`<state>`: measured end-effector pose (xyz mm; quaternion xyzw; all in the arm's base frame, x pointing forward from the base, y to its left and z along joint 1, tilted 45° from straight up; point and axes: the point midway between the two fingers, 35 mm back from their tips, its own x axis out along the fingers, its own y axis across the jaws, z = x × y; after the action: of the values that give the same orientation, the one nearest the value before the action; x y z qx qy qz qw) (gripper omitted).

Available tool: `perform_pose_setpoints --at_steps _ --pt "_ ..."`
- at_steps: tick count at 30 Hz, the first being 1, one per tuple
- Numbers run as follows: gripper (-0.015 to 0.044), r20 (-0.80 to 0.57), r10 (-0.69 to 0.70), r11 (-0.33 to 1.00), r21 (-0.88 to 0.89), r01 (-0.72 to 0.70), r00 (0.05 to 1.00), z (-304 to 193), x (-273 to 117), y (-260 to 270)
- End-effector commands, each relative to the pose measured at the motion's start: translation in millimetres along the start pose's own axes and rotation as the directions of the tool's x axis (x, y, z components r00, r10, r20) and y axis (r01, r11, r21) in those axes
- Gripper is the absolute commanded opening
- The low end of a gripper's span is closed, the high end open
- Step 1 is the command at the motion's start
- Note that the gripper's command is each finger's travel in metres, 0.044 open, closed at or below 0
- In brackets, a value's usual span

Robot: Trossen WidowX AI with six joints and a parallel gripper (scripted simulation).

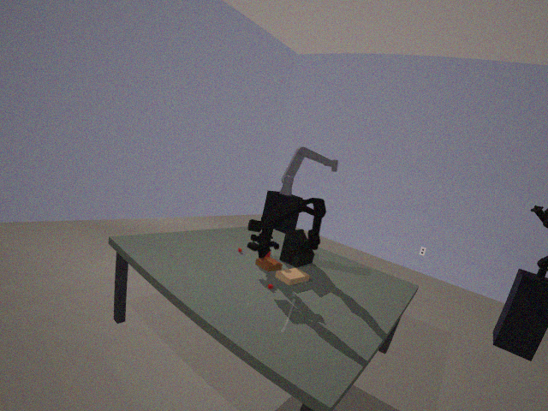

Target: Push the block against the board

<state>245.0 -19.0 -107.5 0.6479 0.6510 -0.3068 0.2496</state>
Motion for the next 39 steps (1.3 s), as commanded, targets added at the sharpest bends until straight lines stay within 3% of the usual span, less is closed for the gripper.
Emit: perform_pose_setpoints --at_steps 1,19,39 --pt "0.0000 -0.009 -0.004 1.000 0.001 0.004 1.000 -9 2 -2" --pt "0.0000 -0.016 -0.007 1.000 0.001 0.007 1.000 -35 4 -6" --pt "0.0000 -0.013 -0.006 1.000 0.000 0.006 1.000 -6 4 -3"
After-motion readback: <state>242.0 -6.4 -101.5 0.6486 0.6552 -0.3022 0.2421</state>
